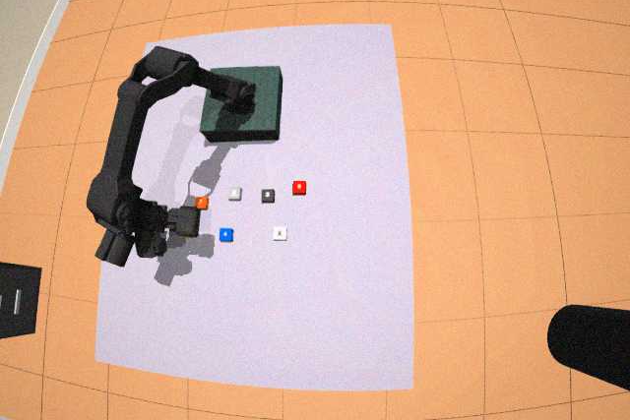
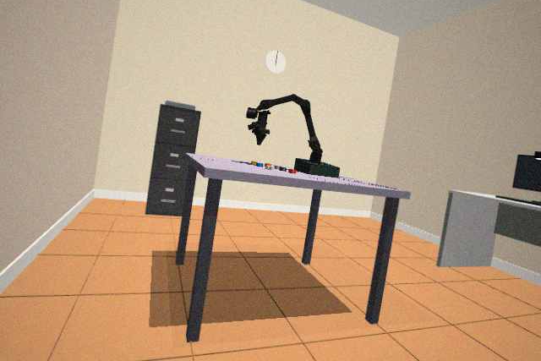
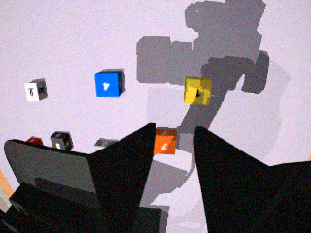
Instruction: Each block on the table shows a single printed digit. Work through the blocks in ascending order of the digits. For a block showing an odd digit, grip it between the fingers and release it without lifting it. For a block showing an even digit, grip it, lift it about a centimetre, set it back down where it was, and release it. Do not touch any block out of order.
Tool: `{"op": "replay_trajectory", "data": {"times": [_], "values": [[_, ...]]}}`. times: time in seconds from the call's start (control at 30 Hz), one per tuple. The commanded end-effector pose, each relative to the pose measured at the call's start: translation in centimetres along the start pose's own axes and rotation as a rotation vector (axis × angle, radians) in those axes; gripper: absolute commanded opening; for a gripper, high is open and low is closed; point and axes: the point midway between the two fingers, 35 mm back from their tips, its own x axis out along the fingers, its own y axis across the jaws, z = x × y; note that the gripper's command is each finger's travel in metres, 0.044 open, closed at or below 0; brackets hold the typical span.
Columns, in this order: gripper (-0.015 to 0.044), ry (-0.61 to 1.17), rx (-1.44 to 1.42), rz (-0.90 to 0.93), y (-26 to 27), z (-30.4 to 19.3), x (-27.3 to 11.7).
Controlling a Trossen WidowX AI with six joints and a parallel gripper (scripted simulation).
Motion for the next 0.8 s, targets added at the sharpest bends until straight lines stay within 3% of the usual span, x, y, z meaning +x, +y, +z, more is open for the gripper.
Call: {"op": "replay_trajectory", "data": {"times": [0.0, 0.3, 0.57, 0.63, 0.77], "values": [[0.012, -0.003, -0.025, 0.002, 6.9, -1.3, -0.5], [0.012, 0.004, -0.024, 0.017, 18.5, -9.7, 0.0], [0.012, 0.005, -0.024, 0.019, 19.6, -11.1, 0.2], [0.0173, 0.005, -0.024, 0.019, 19.7, -11.0, 1.3], [0.0278, 0.006, -0.024, 0.02, 19.8, -11.1, 7.3]]}}
